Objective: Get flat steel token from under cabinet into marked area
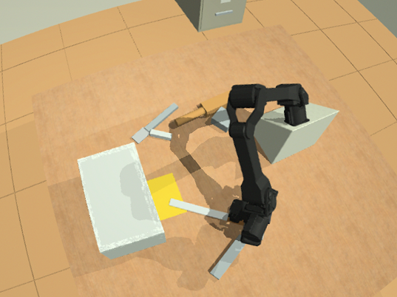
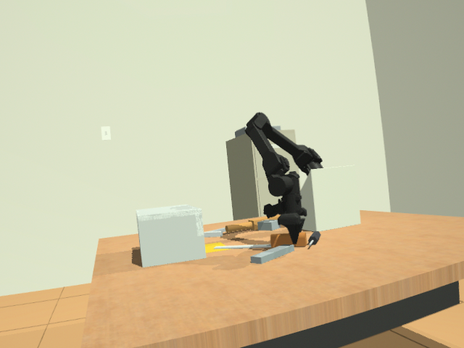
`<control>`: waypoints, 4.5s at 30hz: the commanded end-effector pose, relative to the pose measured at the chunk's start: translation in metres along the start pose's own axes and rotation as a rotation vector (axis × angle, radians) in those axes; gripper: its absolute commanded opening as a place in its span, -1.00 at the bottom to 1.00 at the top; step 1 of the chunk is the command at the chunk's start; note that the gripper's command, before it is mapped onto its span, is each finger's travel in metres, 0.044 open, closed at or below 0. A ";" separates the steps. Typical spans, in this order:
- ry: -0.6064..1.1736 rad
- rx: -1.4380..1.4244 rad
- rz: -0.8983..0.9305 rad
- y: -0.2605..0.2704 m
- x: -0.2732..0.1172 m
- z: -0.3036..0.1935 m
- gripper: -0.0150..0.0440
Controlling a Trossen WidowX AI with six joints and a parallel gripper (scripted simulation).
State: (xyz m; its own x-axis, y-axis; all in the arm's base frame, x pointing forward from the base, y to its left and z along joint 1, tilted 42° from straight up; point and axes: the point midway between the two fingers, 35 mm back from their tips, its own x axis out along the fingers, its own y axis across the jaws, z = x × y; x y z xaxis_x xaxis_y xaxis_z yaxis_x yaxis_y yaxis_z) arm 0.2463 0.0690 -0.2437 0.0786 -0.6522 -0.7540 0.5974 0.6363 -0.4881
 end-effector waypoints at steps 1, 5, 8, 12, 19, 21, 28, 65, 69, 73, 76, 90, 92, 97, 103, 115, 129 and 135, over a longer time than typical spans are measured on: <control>-0.001 0.000 0.002 0.004 -0.001 -0.004 -0.49; -0.001 0.000 0.002 0.007 -0.001 -0.006 -0.49; -0.001 -0.007 0.002 0.007 -0.001 -0.006 -0.49; -0.001 -0.034 0.002 0.007 -0.001 -0.006 -0.49; -0.001 -0.090 0.002 0.007 -0.001 -0.006 -0.49; -0.001 -0.106 0.002 0.008 -0.001 -0.006 -0.49; -0.001 -0.162 0.002 0.008 -0.001 -0.006 -0.49; -0.001 -0.228 0.002 0.008 0.001 -0.007 0.42; -0.001 -0.227 0.002 0.007 0.003 -0.008 0.42; 0.001 -0.223 0.005 0.008 0.002 -0.008 0.33; 0.001 -0.223 0.005 0.008 0.002 -0.008 0.07; 0.001 -0.223 0.005 0.008 0.002 -0.008 -0.49; 0.001 -0.225 0.005 0.009 0.002 -0.007 -0.49; 0.000 -0.241 0.004 0.011 0.002 0.000 -0.49; -0.001 -0.262 0.003 0.014 0.002 0.011 -0.49; -0.003 -0.274 0.001 0.021 0.002 0.036 -0.49; -0.004 -0.276 0.001 0.028 0.002 0.064 -0.49; -0.005 -0.276 0.000 0.031 0.002 0.075 -0.49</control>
State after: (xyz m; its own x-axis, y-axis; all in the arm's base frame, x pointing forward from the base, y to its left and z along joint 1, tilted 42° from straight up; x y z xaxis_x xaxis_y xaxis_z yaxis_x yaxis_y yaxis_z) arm 0.3171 0.0586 -0.2301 0.0806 -0.6534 -0.7527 0.3580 0.7238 -0.5899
